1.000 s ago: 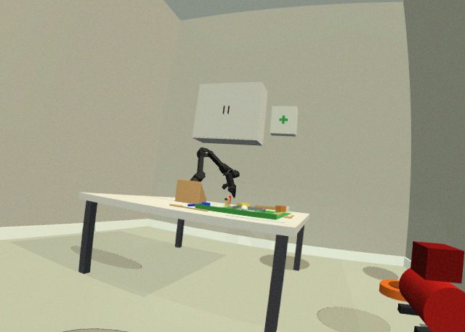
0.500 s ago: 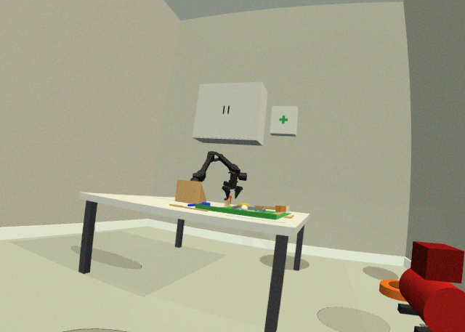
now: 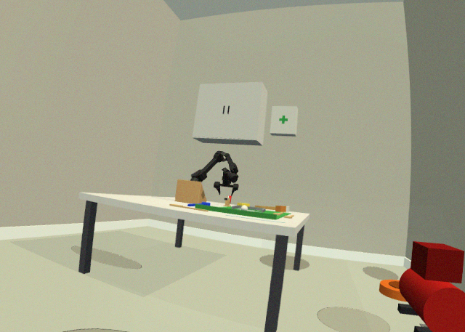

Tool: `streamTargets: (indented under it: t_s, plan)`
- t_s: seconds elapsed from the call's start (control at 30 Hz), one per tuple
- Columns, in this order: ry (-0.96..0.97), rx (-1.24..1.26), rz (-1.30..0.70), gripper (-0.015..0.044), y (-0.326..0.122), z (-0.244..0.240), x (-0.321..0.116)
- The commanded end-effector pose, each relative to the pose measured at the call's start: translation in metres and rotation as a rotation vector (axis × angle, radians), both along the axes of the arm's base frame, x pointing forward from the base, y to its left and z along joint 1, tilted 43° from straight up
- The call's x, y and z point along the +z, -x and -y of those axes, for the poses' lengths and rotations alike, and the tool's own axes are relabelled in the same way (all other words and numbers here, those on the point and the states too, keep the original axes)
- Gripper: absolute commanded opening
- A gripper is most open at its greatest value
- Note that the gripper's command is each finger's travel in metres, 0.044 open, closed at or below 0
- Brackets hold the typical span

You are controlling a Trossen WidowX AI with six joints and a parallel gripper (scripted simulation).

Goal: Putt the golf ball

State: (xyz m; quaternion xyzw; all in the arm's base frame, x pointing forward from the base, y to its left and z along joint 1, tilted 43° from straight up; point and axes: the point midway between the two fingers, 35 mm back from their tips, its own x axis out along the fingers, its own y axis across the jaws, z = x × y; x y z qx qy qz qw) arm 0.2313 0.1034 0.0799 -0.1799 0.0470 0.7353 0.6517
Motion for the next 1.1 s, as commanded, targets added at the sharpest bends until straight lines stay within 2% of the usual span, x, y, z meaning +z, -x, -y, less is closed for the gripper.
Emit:
streamTargets:
  t_s: [0.0,1.07]
  plan:
    - [-0.018,-0.021,-0.024,0.044,0.0,0.002,0.0]
    - [-0.018,-0.021,-0.024,0.044,0.004,-0.05,-0.017]
